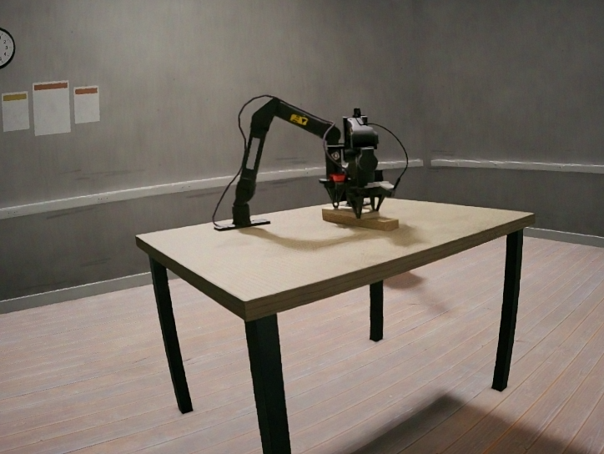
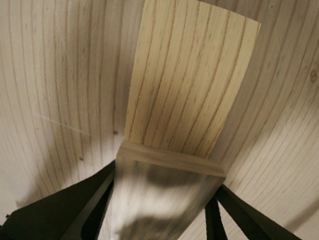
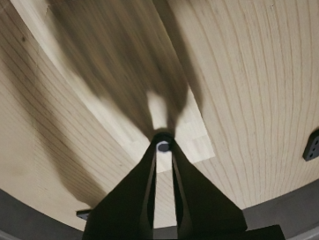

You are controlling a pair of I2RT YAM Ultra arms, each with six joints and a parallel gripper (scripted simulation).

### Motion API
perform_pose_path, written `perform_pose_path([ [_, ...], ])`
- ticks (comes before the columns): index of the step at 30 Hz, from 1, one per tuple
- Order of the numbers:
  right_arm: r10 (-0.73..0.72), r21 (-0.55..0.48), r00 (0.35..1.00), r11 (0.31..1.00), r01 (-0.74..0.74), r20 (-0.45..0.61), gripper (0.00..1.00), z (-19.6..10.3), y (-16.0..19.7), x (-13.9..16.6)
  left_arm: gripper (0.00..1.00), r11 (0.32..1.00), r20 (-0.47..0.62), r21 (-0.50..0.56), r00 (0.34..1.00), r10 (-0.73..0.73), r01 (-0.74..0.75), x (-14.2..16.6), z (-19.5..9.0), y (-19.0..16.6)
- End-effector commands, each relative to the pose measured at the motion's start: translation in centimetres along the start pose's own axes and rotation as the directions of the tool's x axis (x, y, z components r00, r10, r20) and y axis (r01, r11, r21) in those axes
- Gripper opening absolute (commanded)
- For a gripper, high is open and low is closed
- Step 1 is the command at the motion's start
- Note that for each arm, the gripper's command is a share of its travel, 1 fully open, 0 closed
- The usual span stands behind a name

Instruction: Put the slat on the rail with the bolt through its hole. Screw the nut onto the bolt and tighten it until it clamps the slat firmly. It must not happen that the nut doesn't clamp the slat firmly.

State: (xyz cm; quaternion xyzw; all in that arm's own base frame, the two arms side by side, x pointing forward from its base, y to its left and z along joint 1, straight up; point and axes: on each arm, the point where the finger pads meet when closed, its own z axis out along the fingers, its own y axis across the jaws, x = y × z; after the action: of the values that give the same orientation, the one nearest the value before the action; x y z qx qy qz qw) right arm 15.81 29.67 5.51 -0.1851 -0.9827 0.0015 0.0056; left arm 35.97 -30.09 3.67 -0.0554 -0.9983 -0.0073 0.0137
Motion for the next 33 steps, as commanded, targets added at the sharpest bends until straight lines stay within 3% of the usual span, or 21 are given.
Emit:
perform_pose_path([
  [1, 0.215, -0.018, 0.977, 0.976, -0.215, 0.009, 0.11, -0.29, 0.17, -0.43, 0.72, 1.0, 0.013, 0.008, 1.0, 0.0, 0.0, -0.15, -0.56, -0.09],
  [8, 0.451, -0.02, 0.893, 0.892, -0.451, 0.004, 0.11, -0.28, 0.17, -0.43, 0.72, 1.0, 0.013, 0.008, 1.0, 0.0, 0.0, -0.15, -0.56, -0.09],
  [33, 0.457, -0.02, 0.89, 0.889, -0.457, 0.003, 0.11, -0.28, 0.17, -0.43, 0.72, 1.0, 0.013, 0.008, 1.0, 0.0, 0.0, -0.15, -0.56, -0.09],
])
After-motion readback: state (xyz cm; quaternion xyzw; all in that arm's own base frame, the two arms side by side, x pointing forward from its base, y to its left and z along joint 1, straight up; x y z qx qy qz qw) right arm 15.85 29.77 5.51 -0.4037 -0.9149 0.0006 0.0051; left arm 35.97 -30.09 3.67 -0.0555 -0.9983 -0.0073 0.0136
